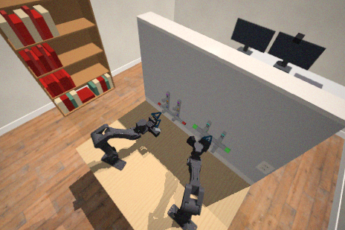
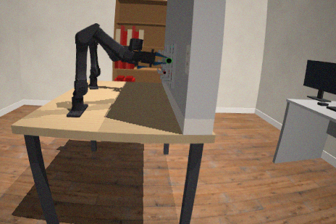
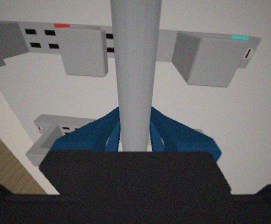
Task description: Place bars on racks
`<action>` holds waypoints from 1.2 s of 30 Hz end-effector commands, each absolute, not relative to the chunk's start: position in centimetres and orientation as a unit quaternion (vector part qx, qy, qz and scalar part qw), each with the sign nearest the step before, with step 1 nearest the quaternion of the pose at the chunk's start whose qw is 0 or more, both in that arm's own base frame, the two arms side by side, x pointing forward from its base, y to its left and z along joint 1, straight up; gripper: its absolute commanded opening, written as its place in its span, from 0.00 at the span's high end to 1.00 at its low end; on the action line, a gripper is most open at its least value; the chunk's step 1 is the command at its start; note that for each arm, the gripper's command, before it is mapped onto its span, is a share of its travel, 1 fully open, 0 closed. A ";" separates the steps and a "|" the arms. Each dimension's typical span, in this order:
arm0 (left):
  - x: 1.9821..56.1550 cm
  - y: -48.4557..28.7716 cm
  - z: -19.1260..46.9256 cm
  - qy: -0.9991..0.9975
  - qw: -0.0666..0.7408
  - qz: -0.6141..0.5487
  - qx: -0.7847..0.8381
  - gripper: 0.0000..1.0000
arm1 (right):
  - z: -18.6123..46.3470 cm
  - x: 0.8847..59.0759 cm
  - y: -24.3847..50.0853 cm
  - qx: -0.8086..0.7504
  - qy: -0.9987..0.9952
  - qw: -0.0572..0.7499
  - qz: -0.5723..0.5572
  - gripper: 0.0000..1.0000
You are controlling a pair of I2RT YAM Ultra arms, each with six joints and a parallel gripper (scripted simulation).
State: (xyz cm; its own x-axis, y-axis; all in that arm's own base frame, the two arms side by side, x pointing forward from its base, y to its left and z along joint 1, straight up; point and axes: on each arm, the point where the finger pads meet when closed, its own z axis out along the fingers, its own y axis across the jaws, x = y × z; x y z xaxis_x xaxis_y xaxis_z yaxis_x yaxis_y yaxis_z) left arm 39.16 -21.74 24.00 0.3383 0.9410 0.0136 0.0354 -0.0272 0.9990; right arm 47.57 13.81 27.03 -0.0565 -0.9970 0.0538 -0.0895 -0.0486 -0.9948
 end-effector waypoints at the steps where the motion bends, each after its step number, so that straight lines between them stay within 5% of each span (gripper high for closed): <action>1: 39.2 -22.0 25.5 0.407 0.578 0.407 0.578 0.00 | 30.6 48.3 13.7 -0.484 0.515 0.484 -0.515 1.00; 36: 39.2 -22.0 25.5 0.407 0.578 0.407 0.578 0.00 | 30.4 48.7 13.5 -0.484 0.515 0.484 -0.515 1.00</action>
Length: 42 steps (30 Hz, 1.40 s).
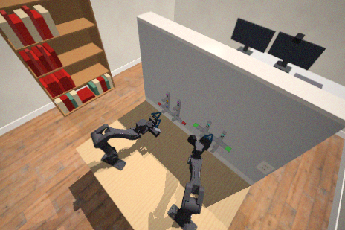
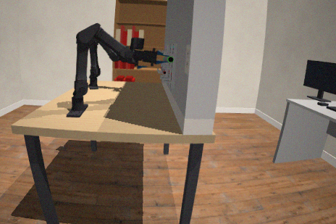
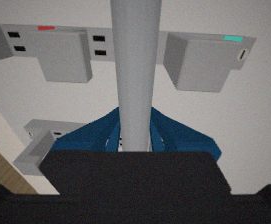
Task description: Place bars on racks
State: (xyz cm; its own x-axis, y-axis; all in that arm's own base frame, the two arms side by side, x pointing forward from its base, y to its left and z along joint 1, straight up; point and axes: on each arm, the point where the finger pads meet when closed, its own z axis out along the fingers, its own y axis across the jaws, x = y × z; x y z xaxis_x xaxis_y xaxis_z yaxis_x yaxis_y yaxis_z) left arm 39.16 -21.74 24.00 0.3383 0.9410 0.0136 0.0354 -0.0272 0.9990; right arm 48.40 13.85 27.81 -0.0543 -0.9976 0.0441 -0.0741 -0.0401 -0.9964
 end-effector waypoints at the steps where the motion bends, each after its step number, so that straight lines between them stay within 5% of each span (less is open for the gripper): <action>1: 39.2 -22.0 25.5 0.407 0.578 0.407 0.578 0.00 | 30.4 48.7 13.5 -0.484 0.515 0.484 -0.515 1.00; 42: 39.2 -22.0 25.5 0.407 0.578 0.407 0.578 0.00 | 29.3 48.3 13.3 -0.484 0.515 0.484 -0.515 1.00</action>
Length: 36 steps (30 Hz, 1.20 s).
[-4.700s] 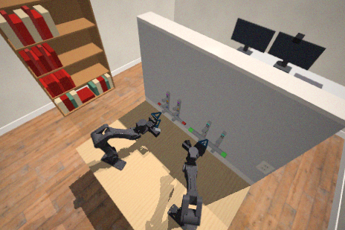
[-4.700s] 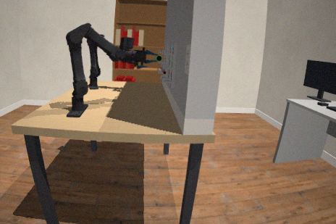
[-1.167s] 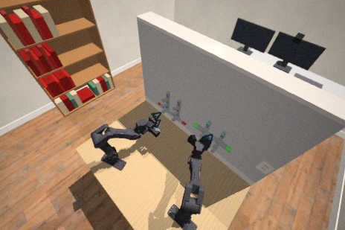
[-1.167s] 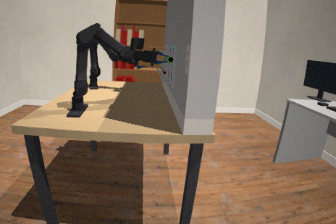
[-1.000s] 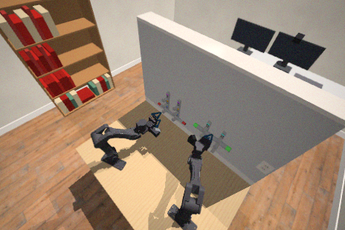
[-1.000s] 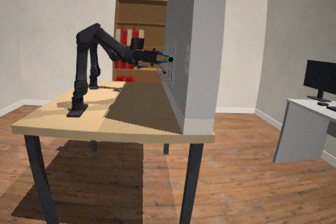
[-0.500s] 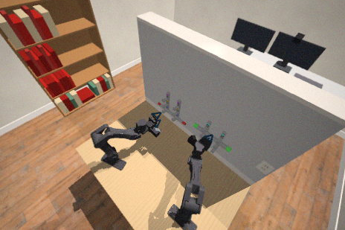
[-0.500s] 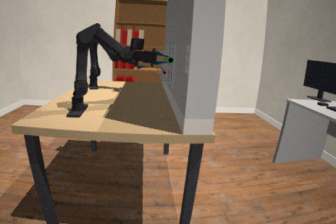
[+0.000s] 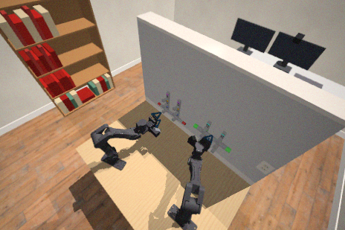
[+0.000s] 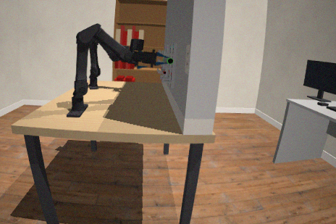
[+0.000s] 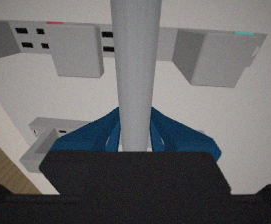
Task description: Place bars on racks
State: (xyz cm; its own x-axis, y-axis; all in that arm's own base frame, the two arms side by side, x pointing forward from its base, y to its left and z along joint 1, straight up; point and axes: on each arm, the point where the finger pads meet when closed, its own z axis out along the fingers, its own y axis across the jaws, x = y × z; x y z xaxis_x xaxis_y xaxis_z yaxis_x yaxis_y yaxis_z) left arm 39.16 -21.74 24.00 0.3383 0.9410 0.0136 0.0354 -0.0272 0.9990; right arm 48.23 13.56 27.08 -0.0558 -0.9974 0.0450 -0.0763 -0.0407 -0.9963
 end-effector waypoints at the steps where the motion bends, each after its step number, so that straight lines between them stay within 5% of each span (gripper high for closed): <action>1: 39.2 -22.0 25.5 0.407 0.578 0.407 0.578 0.00 | 29.3 48.3 13.3 -0.484 0.515 0.484 -0.515 1.00; 36: 39.2 -22.0 25.5 0.407 0.578 0.407 0.578 0.00 | 27.8 48.3 13.3 -0.484 0.515 0.484 -0.515 1.00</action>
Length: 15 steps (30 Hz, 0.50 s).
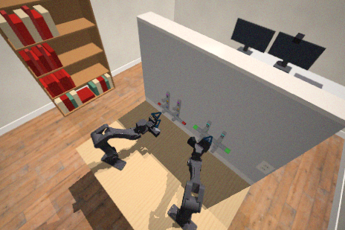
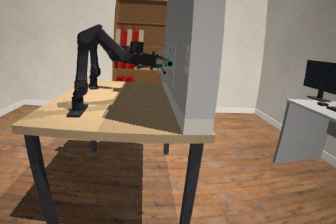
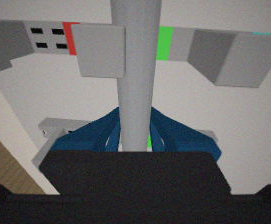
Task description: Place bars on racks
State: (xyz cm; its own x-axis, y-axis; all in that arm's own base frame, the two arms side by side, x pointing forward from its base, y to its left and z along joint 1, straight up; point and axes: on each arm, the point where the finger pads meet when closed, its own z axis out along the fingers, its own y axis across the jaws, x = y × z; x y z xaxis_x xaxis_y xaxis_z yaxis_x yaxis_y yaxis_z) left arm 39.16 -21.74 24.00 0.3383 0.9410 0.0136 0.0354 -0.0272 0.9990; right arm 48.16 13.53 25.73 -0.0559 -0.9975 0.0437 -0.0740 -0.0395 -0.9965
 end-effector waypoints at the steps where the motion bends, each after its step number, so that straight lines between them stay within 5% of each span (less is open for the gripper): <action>1: 39.2 -22.0 25.5 0.407 0.578 0.407 0.578 0.00 | 27.8 48.3 13.3 -0.484 0.515 0.484 -0.515 1.00; 15: 39.2 -22.0 25.5 0.407 0.578 0.407 0.578 0.00 | 27.3 48.3 13.3 -0.484 0.515 0.484 -0.515 1.00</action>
State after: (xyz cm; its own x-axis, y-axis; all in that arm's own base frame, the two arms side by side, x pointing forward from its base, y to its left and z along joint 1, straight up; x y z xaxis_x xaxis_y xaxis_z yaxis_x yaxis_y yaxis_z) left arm 39.16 -21.74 24.00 0.3383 0.9410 0.0136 0.0354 -0.0272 0.9990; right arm 48.16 13.52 25.27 -0.0561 -0.9975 0.0422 -0.0712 -0.0382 -0.9967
